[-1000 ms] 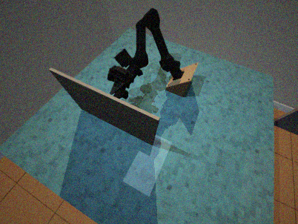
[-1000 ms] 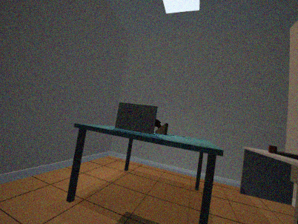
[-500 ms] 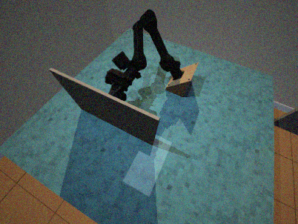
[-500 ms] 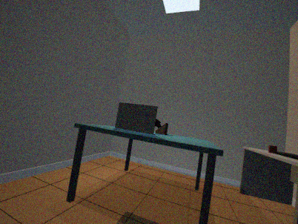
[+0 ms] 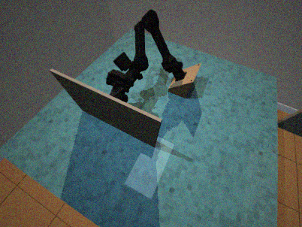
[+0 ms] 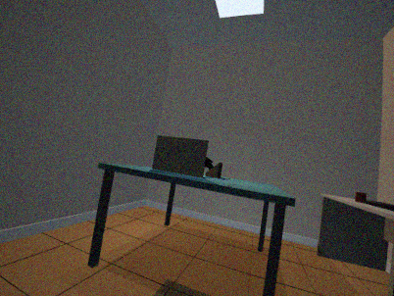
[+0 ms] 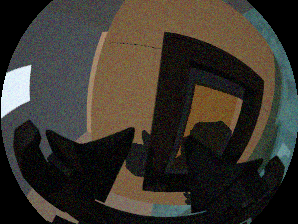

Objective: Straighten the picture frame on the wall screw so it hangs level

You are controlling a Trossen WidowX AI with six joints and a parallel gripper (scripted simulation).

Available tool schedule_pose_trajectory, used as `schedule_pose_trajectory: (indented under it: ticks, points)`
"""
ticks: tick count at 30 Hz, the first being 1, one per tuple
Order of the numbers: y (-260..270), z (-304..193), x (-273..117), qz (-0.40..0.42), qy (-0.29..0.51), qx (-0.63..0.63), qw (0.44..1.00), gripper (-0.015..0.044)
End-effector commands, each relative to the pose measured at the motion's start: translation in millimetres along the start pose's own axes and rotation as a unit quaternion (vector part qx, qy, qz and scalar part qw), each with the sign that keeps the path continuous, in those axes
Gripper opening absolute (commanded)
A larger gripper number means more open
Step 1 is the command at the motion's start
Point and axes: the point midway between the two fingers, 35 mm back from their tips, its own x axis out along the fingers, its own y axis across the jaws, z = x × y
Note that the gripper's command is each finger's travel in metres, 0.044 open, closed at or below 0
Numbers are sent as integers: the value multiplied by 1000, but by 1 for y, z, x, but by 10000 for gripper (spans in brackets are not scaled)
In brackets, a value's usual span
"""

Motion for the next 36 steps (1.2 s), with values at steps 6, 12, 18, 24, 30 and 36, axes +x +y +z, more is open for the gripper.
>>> schedule_pose_trajectory:
  ticks: [6,12,18,24,30,36]
  points:
    - [0,1,0,-1,-2,2,1000,260]
    - [0,1,0,-1,-2,2,1000,260]
    - [0,1,0,-1,-2,2,1000,240]
    - [0,1,0,-1,-2,2,1000,200]
    - [0,1,0,-1,-2,2,1000,160]
    - [0,1,0,-1,-2,2,1000,120]
